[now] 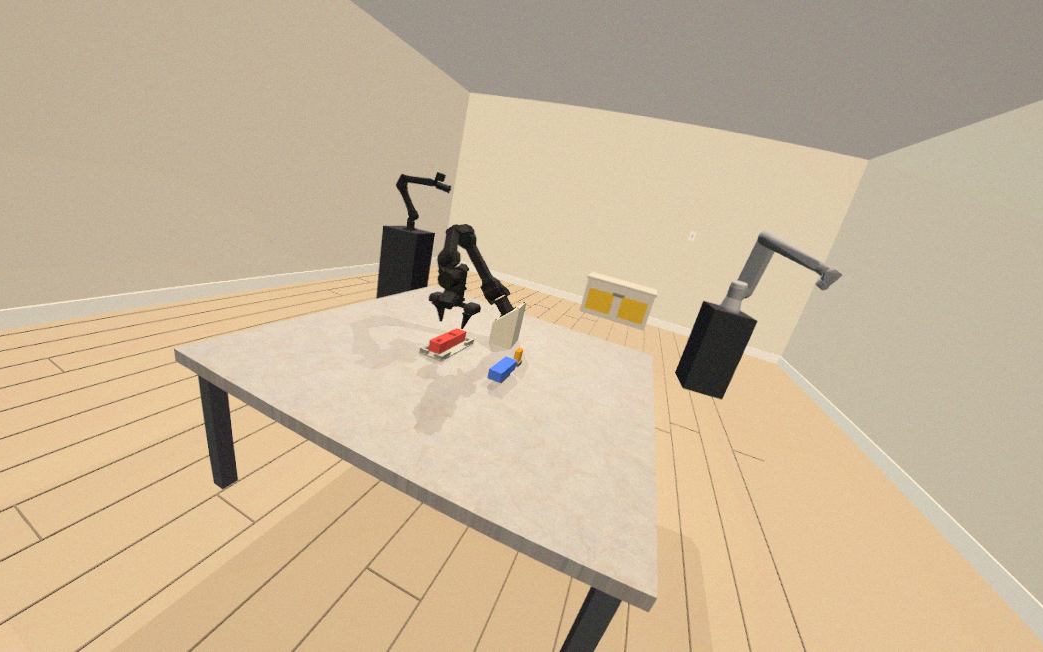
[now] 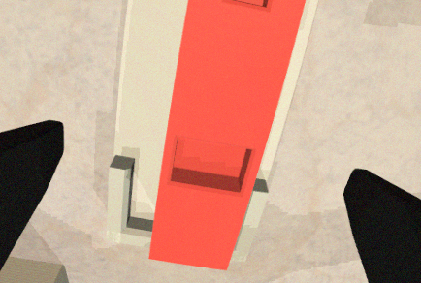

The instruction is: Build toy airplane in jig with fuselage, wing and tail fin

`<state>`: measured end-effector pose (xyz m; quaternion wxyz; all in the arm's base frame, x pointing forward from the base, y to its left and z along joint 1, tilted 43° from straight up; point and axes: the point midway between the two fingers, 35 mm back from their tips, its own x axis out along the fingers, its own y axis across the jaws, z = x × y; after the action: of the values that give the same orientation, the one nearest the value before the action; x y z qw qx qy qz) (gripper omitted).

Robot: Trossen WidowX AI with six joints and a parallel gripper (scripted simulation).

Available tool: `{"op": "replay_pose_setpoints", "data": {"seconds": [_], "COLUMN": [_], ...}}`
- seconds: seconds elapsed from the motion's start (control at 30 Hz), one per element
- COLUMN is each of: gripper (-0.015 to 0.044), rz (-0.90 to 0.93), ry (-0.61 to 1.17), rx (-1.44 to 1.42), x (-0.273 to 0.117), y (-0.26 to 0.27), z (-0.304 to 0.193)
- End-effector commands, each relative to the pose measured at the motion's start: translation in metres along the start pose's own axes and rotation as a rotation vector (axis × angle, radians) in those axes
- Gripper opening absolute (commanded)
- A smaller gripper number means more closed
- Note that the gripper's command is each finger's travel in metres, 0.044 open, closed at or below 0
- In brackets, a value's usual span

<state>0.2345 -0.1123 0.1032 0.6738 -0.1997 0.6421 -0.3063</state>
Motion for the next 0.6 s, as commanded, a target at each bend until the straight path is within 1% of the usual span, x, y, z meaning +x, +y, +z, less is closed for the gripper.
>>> {"op": "replay_pose_setpoints", "data": {"seconds": [0.0, 0.3, 0.57], "gripper": [0.0440, 0.0440, 0.0440], "rz": [-0.011, -0.008, 0.015], "ry": [-0.005, -0.007, -0.009], "rx": [0.006, 0.015, 0.014], "x": [-0.047, -0.043, -0.047], "y": [-0.004, 0.008, 0.100], "z": [-0.005, 0.007, 0.057]}}
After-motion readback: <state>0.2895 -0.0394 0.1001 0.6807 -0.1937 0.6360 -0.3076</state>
